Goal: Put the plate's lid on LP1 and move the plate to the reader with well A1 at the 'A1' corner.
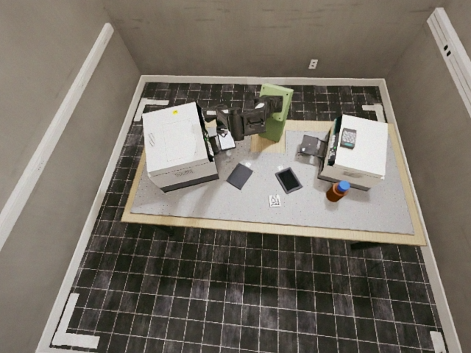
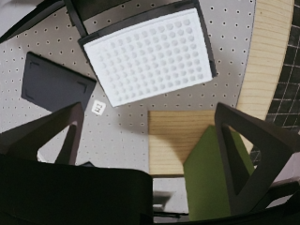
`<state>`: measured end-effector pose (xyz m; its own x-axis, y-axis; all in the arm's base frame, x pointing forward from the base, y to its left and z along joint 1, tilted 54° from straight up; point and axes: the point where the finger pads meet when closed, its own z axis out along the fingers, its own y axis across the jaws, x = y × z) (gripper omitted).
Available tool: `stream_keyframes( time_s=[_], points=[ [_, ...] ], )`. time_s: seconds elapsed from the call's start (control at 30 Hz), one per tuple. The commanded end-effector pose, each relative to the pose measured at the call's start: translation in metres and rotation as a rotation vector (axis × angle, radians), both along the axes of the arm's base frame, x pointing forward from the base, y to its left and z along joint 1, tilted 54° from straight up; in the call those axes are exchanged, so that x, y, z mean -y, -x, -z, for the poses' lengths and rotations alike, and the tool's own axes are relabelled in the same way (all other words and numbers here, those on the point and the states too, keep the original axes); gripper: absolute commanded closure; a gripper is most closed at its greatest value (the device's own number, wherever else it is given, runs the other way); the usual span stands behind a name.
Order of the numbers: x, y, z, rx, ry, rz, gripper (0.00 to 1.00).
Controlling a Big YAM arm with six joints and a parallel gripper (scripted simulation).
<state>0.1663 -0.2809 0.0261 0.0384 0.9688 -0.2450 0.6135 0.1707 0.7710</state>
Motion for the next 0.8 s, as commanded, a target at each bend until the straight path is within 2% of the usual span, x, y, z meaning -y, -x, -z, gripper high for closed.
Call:
stream_keyframes(
  time_s=[0.0,0.17,0.37,0.47,0.6,0.77],
  points=[
    [-0.009,-0.003,0.008,0.018,-0.12,0.073,0.0],
    [-0.009,-0.003,0.008,0.041,-0.24,0.156,0.0],
    [0.004,-0.006,-0.005,0.082,-0.319,0.247,0.0],
    [0.005,-0.006,-0.006,0.085,-0.319,0.251,0.0],
    [0.009,-0.007,-0.011,0.114,-0.395,0.319,0.0],
    [0.005,-0.007,-0.004,0.134,-0.525,0.401,0.0]
  ],
)
